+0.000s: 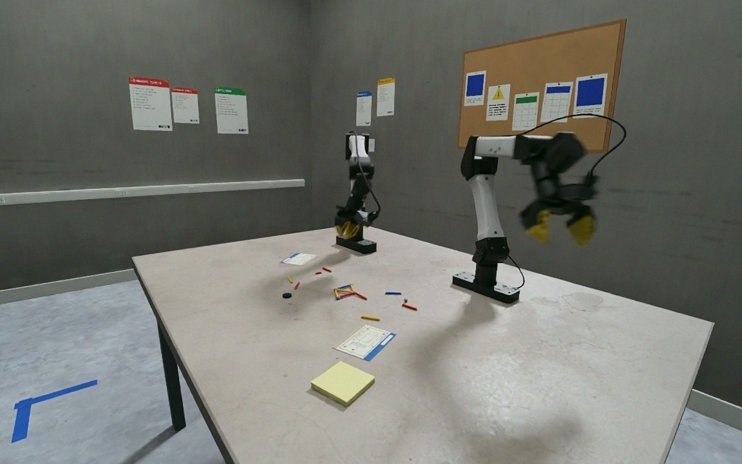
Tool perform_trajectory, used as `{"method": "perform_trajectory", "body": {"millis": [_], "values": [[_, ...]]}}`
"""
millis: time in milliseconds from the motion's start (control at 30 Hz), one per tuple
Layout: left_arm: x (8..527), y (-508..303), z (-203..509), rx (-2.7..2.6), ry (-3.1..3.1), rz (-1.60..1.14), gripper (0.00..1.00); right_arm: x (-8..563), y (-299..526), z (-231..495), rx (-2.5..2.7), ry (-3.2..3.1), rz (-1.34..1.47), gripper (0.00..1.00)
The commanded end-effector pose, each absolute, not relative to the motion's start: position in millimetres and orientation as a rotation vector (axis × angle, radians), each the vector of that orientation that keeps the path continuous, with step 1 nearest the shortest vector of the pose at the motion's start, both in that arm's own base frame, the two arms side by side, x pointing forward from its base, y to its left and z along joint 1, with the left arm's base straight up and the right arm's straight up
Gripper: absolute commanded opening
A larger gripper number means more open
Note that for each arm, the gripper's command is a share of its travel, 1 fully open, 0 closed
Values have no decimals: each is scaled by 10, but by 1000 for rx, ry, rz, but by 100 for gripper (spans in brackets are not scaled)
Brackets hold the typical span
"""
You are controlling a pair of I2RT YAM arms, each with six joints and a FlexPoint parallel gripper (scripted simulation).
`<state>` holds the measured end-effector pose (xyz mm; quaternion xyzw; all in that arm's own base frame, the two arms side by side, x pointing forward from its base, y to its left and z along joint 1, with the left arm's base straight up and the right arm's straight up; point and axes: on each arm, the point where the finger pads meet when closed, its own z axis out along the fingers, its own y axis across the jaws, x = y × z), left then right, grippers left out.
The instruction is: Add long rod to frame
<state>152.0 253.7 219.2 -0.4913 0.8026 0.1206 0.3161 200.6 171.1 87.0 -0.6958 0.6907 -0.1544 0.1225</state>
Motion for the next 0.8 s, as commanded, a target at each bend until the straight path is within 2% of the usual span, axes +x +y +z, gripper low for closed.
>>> {"method": "perform_trajectory", "body": {"millis": [0,67,433,633,767], "values": [[1656,1979,2079,-1102,2255,285,100,2312,1897,742,-2204,1932,-304,30],[1656,1979,2079,-1102,2255,285,100,2312,1897,742,-2204,1932,-304,30],[2120,919,1863,-664,2436,181,100,2655,1718,217,-2300,2058,-44,30],[2366,504,1797,-462,2483,126,100,2710,1675,133,-2296,2085,-5,30],[2631,-77,1849,-194,2493,39,100,2711,1636,53,-2305,2113,12,30]]}}
